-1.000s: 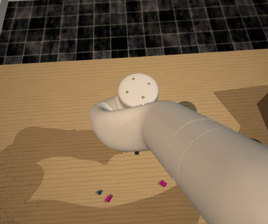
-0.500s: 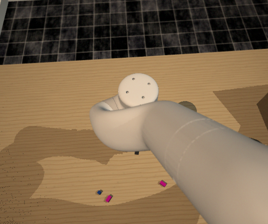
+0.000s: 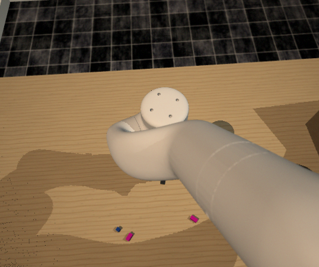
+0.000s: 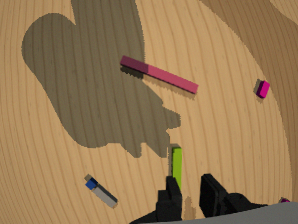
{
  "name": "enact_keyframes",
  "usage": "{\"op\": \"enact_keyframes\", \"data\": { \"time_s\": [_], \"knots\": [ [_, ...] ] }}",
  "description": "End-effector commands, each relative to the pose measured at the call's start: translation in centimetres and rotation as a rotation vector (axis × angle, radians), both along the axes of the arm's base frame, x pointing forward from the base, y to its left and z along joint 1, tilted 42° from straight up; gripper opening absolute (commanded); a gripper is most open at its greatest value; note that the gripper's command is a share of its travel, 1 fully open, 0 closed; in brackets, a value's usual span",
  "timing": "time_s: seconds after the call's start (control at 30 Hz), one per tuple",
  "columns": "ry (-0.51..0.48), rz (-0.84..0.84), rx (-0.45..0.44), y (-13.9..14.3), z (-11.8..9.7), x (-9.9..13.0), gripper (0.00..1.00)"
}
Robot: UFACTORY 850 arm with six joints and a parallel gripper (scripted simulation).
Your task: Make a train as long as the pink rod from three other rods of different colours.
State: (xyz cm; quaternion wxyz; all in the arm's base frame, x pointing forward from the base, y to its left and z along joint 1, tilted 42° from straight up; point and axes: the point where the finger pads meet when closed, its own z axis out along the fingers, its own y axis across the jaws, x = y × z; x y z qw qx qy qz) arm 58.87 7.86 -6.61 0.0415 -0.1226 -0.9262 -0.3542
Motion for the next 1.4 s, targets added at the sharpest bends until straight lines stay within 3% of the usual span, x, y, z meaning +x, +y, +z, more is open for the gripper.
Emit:
{"op": "enact_keyframes", "data": {
  "time_s": [0.0, 1.37],
  "knots": [
    [-0.002, -0.001, 0.0, 0.0, 0.0, 0.1, 0.24],
    [-0.002, -0.001, 0.0, 2.9, -3.3, 0.0, 0.24]
  ]
}}
